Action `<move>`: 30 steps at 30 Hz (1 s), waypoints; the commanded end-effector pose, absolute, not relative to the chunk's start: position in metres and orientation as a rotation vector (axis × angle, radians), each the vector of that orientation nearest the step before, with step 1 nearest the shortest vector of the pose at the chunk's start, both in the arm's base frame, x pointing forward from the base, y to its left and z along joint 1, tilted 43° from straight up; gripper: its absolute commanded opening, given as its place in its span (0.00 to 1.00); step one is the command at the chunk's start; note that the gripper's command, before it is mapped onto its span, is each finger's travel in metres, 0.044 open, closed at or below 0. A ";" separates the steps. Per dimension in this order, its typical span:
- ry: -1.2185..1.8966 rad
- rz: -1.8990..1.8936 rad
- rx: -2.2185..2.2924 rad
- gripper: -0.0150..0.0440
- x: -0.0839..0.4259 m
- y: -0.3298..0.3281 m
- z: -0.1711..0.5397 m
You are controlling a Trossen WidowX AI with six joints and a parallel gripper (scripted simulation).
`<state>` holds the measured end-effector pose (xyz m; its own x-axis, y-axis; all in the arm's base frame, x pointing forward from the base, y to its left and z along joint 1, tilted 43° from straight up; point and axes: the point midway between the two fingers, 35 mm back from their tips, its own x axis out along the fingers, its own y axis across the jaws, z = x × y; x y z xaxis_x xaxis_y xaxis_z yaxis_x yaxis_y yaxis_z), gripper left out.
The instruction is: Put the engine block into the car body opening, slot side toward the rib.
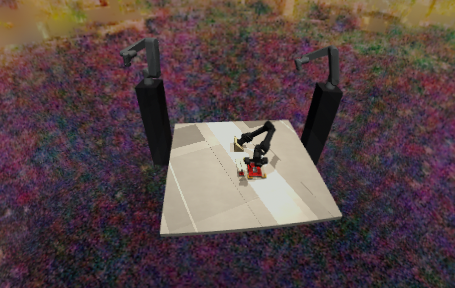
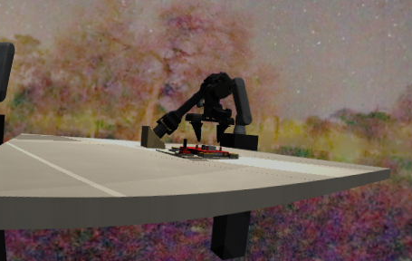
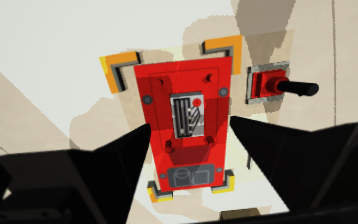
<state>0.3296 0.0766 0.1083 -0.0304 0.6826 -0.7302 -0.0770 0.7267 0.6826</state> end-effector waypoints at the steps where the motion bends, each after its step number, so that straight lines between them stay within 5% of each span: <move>1: 1.485 0.660 0.515 0.78 0.330 0.076 0.109; 13: 1.485 0.660 0.515 0.25 0.330 0.076 0.109; 30: 1.485 0.660 0.515 0.25 0.330 0.076 0.109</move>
<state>0.3303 0.0767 0.1095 -0.0285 0.6834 -0.7295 -0.0799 0.7259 0.6831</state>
